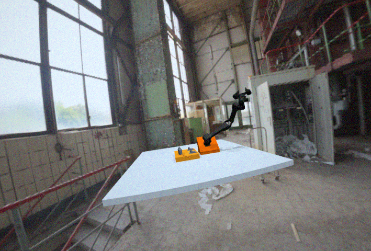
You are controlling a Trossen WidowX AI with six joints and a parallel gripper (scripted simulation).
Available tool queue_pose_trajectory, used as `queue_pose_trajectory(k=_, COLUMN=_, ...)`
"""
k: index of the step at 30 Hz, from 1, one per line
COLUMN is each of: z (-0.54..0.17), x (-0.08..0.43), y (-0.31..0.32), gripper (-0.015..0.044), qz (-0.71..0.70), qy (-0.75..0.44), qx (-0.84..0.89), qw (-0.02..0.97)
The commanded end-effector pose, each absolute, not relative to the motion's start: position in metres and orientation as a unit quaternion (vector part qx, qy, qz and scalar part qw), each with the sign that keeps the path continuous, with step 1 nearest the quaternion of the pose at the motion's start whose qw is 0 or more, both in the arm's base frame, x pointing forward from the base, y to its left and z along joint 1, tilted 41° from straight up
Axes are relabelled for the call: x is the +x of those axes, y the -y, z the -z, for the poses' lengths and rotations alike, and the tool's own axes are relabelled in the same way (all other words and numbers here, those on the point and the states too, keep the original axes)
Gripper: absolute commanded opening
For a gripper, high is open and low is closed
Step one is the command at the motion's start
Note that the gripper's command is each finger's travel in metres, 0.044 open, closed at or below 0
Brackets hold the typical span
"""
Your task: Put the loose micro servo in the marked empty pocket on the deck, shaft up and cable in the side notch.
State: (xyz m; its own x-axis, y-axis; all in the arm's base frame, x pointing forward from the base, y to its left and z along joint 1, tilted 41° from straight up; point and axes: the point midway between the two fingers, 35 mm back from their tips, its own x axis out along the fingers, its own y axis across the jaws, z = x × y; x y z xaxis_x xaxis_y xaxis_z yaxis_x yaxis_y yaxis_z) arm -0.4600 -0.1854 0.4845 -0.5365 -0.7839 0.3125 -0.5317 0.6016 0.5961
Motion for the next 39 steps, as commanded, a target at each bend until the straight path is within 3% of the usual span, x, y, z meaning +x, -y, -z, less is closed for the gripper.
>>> queue_pose_trajectory(k=1, z=-0.486, x=-0.459, y=0.185, gripper=0.0426, qz=0.221, qy=0.848, qx=0.387, qw=0.287)
queue_pose_trajectory(k=39, z=-0.631, x=-0.327, y=0.119, gripper=0.0440, qz=0.197, qy=0.810, qx=0.249, qw=0.493)
